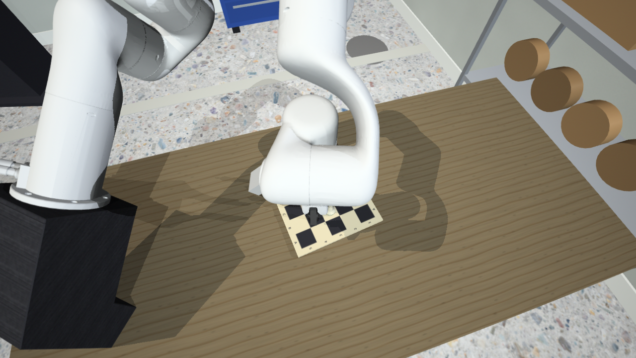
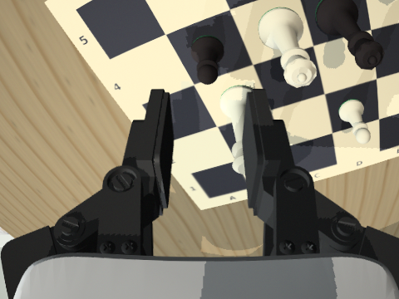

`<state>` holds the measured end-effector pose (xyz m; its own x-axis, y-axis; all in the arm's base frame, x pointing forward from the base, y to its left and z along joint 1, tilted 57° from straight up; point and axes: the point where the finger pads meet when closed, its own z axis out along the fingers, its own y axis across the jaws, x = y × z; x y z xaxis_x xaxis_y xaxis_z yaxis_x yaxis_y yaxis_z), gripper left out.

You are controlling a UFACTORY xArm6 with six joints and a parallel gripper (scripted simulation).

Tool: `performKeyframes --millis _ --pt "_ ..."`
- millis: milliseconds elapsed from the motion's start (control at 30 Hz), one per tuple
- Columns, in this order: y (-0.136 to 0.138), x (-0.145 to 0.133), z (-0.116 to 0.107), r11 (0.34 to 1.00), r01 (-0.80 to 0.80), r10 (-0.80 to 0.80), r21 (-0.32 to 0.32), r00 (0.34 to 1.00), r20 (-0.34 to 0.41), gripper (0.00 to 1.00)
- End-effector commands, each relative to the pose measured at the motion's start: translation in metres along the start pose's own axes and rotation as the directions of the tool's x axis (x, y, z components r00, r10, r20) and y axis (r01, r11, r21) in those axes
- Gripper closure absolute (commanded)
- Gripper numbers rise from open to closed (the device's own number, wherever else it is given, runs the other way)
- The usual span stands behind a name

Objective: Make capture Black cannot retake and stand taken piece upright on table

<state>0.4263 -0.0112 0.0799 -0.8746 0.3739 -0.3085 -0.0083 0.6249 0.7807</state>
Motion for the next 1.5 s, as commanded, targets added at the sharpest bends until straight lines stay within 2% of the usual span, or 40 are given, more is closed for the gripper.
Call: performKeyframes --millis 0,567,1467 --pt "0.0 -0.001 0.006 1.0 0.001 -0.001 0.0 1.0 0.002 0.66" --pt "0.0 -0.001 0.02 1.0 0.001 -0.001 0.0 1.0 0.002 0.66" --pt "0.0 -0.001 0.021 1.0 0.001 -0.001 0.0 1.0 0.002 0.66"
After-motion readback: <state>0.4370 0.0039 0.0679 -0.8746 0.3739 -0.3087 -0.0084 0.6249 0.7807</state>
